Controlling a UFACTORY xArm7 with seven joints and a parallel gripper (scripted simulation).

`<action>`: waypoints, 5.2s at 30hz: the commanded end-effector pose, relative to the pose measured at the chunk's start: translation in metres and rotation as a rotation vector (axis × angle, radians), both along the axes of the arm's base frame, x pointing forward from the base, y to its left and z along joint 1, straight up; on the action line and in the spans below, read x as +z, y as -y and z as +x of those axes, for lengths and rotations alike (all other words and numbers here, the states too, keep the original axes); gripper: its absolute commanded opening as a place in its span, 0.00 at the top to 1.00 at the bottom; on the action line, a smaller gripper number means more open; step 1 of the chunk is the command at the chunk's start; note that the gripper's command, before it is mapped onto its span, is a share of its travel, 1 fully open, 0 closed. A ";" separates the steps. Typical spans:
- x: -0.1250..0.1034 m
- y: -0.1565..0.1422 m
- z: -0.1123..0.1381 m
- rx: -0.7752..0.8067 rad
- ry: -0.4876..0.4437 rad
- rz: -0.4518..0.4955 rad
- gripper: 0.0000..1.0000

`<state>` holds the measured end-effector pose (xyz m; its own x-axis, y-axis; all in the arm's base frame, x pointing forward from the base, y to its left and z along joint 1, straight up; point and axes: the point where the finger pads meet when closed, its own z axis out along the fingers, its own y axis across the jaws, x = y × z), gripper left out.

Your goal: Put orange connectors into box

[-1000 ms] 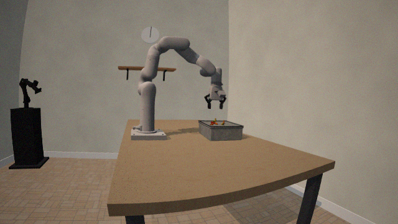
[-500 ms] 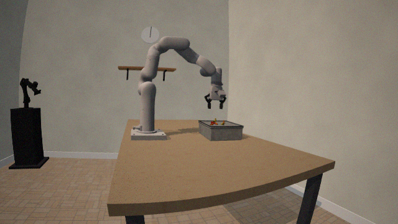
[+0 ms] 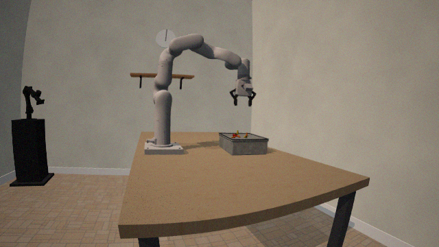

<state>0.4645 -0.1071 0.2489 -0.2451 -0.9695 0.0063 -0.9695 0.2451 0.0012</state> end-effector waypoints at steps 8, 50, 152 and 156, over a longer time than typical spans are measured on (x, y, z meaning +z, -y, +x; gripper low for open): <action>0.006 0.003 0.000 -0.004 0.000 0.000 1.00; -0.051 0.003 0.021 0.423 -0.003 0.001 0.74; -0.172 0.005 0.037 0.889 -0.006 0.003 0.98; -0.172 0.005 0.037 0.889 -0.006 0.003 0.98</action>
<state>0.5001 -0.1119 0.0756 0.5984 -0.8012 -0.0005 -0.8012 -0.5984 0.0087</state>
